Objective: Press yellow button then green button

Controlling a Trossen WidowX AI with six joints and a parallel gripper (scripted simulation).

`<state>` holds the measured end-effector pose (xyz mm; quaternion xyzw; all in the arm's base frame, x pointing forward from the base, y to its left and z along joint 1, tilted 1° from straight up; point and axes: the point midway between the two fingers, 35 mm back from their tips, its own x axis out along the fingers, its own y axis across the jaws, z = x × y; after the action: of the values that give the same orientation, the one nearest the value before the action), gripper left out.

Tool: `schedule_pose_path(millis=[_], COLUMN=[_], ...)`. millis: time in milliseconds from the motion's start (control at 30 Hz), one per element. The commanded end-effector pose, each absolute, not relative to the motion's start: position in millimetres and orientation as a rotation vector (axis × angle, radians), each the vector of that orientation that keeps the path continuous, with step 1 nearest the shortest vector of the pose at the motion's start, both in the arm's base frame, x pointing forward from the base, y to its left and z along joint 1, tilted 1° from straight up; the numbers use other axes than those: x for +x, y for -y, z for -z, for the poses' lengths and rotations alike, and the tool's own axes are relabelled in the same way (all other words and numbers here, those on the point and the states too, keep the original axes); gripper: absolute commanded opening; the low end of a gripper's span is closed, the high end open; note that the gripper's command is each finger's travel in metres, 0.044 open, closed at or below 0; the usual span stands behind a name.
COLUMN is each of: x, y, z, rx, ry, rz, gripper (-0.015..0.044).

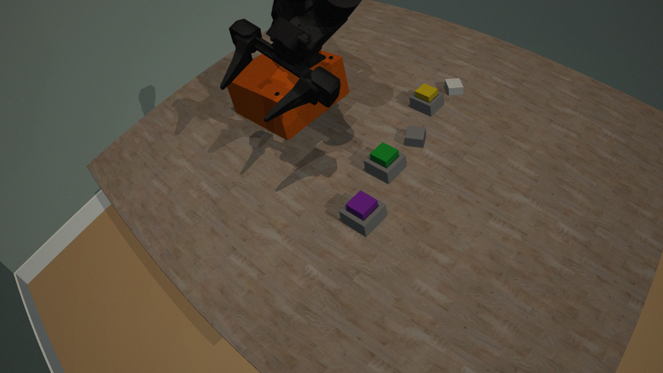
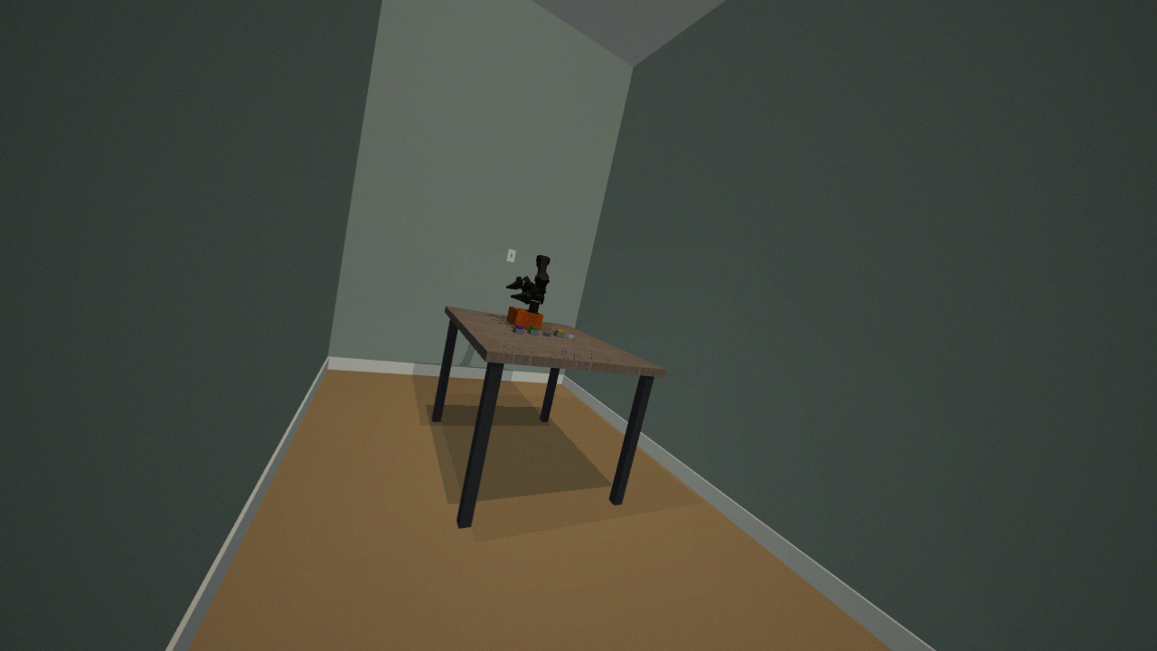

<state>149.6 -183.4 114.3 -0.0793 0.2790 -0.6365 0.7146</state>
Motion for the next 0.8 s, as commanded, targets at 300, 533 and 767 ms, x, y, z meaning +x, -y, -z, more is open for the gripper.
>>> schedule_pose_path(millis=[300, 533, 767], x=[247.1, 240.8, 207.3], y=[58.1, -39.7, -110.5], z=[-76.8, -68.0, -74.8], rx=[-0.093, -0.048, -0.020], ry=[-1.016, -1.303, -1.554], rz=[0.601, 0.204, -0.051], gripper=[0.0400, 0.0400, 0.0400])
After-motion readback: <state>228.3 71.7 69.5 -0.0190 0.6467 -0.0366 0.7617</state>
